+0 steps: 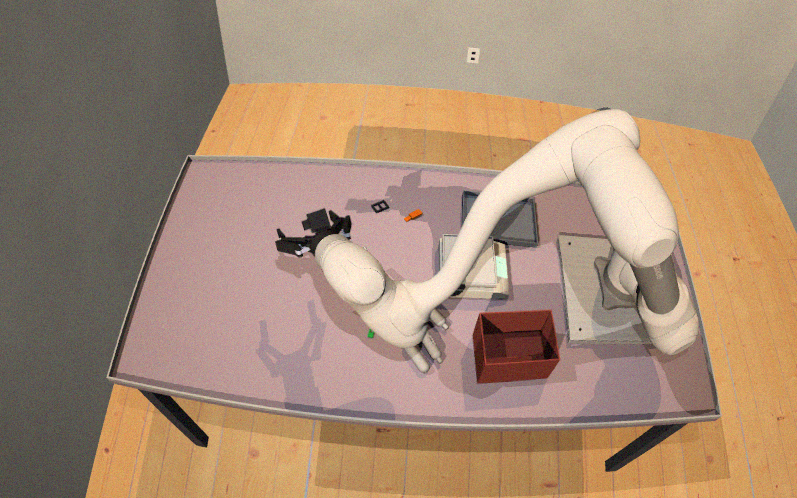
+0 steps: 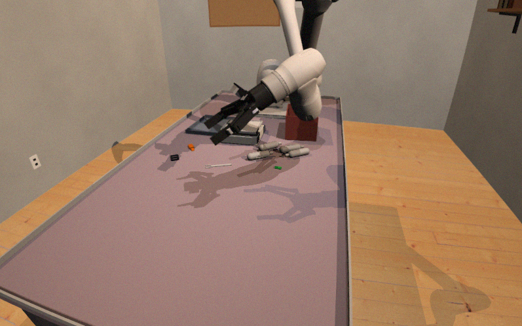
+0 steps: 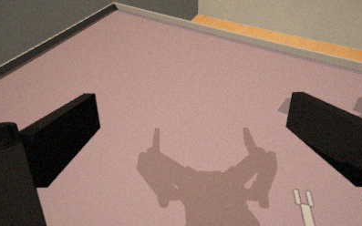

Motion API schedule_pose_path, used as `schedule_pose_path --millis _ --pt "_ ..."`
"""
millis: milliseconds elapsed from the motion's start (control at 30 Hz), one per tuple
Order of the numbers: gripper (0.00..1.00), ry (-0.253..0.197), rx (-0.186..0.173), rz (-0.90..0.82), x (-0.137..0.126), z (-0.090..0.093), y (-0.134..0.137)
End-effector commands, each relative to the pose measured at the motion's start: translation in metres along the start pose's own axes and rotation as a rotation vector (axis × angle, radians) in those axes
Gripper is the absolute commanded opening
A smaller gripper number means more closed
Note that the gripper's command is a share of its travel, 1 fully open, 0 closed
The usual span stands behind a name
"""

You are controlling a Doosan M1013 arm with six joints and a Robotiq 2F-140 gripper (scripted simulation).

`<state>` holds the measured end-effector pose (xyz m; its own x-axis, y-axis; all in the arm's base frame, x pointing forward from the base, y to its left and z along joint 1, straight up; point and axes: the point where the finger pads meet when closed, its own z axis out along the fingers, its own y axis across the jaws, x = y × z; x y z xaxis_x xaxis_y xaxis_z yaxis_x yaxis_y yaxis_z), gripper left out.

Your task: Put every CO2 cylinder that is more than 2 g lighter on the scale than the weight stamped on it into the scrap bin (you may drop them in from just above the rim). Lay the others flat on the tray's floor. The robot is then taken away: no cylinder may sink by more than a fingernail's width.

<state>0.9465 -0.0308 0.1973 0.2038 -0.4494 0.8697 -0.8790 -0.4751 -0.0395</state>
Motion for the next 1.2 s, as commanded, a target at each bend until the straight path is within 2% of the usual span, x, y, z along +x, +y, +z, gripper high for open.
schedule_pose_path --millis 0,567,633,700,767,833,933,1033,1100,1133,1167 --pt "1.00 0.000 0.001 0.001 0.001 0.000 0.000" --pt "1.00 -0.001 0.000 0.003 0.001 0.000 0.000" --pt "1.00 -0.019 -0.015 0.039 0.002 0.001 0.012" --pt "1.00 -0.073 -0.064 0.150 0.003 0.004 0.047" --pt "1.00 -0.151 -0.145 0.324 0.001 0.003 0.097" --pt "1.00 -0.195 -0.198 0.433 -0.002 -0.001 0.129" --pt "1.00 -0.266 -0.289 0.615 -0.008 -0.009 0.180" --pt "1.00 -0.322 -0.394 0.796 -0.020 -0.028 0.227" --pt "1.00 -0.322 -0.394 0.796 -0.020 -0.028 0.227" --pt "1.00 -0.376 -0.491 0.966 -0.032 -0.046 0.270" --pt "1.00 -0.389 -0.511 1.003 -0.034 -0.050 0.280"
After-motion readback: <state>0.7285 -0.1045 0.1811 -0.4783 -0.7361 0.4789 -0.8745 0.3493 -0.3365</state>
